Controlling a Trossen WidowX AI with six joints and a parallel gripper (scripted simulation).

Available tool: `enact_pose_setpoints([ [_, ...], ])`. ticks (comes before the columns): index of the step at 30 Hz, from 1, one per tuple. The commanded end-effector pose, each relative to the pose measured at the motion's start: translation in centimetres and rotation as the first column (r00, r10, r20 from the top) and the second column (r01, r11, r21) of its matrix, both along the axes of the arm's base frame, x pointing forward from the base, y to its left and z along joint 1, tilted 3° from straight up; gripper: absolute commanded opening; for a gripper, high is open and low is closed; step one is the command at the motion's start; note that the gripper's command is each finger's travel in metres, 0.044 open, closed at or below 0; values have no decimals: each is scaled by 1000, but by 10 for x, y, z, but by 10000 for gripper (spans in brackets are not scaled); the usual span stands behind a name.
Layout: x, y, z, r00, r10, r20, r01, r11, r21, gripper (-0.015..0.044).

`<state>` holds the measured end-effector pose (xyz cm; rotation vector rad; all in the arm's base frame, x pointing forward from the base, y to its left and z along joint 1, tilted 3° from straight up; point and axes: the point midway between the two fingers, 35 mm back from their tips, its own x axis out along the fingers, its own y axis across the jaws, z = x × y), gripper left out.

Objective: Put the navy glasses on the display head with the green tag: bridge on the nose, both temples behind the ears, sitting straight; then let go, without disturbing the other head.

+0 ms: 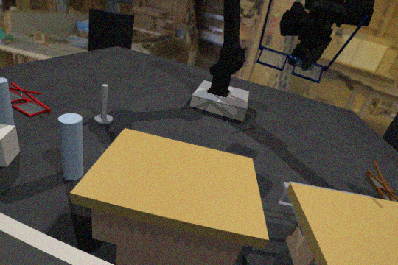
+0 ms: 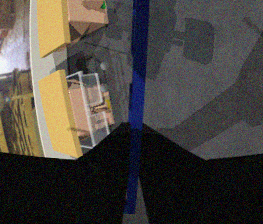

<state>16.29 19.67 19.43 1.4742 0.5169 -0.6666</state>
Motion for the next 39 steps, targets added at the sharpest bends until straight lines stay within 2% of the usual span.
enact_pose_setpoints([
  [1,0,0,0,1000,4,-3,-4,1000,-3,0],
  [15,4,-3,-3,1000,1,-26,-1,1000,-24,0],
  [27,29,-29,-19,982,-19,-189,-7,990,-139,0],
  [39,49,-56,-33,934,-25,-356,-47,980,-193,0],
])
